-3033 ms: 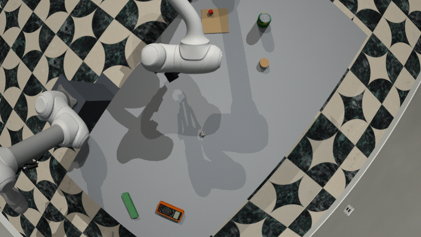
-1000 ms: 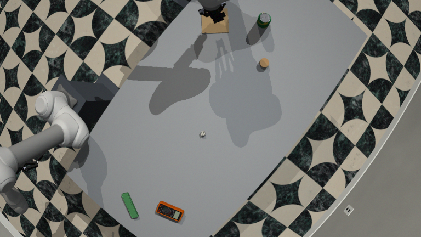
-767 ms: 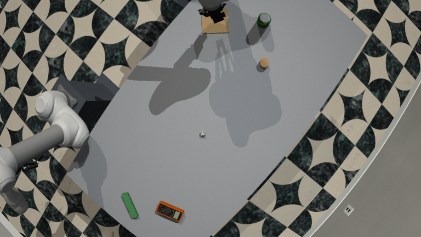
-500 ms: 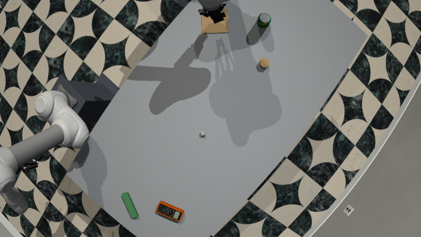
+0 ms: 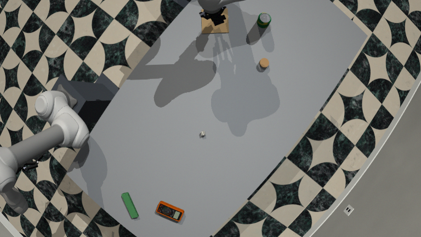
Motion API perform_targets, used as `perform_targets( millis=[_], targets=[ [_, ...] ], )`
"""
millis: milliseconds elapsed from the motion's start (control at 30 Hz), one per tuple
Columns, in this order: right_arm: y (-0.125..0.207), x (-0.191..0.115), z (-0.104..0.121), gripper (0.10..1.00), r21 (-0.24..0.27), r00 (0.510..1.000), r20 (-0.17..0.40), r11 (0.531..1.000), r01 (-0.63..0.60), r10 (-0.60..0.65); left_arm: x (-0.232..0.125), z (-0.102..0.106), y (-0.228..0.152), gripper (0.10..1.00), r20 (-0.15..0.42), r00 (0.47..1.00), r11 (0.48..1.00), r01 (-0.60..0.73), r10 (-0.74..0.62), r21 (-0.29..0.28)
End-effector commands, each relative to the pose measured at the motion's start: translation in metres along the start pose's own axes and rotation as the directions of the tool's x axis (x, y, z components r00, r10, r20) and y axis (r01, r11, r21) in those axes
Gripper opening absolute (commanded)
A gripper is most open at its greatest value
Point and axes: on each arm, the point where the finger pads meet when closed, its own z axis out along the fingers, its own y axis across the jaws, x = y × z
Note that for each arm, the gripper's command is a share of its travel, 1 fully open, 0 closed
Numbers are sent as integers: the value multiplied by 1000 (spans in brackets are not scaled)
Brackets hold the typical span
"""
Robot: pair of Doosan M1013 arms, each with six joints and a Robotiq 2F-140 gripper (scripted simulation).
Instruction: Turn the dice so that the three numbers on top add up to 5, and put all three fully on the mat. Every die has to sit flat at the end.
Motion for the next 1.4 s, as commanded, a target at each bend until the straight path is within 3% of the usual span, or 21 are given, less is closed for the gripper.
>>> perform_targets(
  millis=[0,333,1367],
  targets=[
    [0,0,0,1000,0,1000,-1,1000,0,0,1,15,0,184,-1,1000,1000,0,0,0],
    [0,0,0,1000,0,1000,-1,1000,0,0,1,44,0,184,-1,1000,1000,0,0,0],
    [0,0,0,1000,0,1000,-1,1000,0,0,1,46,0,184,-1,1000,1000,0,0,0]
  ],
)
